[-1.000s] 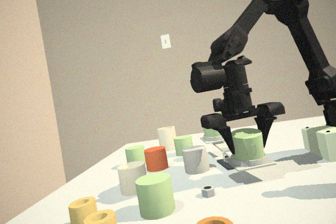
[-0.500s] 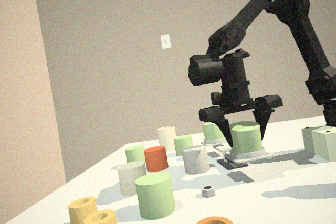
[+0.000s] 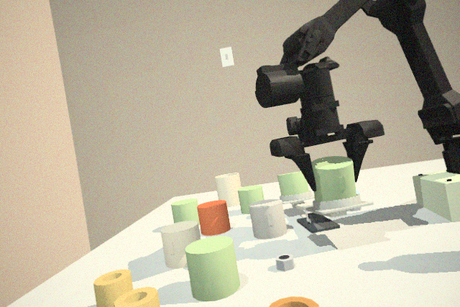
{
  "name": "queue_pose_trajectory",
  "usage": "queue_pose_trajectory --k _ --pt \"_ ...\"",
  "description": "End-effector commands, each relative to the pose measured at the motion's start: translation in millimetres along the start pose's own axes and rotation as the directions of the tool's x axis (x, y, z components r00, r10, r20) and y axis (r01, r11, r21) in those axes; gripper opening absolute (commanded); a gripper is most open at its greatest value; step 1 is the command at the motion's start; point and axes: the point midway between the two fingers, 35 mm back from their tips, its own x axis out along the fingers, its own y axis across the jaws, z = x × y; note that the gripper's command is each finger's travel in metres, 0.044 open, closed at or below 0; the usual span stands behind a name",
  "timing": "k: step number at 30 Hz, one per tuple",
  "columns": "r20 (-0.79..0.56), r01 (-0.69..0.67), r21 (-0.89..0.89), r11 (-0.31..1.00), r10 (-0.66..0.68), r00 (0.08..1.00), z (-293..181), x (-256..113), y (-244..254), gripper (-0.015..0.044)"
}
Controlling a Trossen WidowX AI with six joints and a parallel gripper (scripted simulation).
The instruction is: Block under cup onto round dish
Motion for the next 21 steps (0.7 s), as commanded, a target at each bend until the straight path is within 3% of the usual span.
queue_pose_trajectory --k 1,21 --pt "-0.021 -0.031 0.002 1.000 0.031 0.999 -5 -13 5 0.0000" --pt "-0.021 -0.031 0.002 1.000 0.031 0.999 -4 -39 2 0.0000"
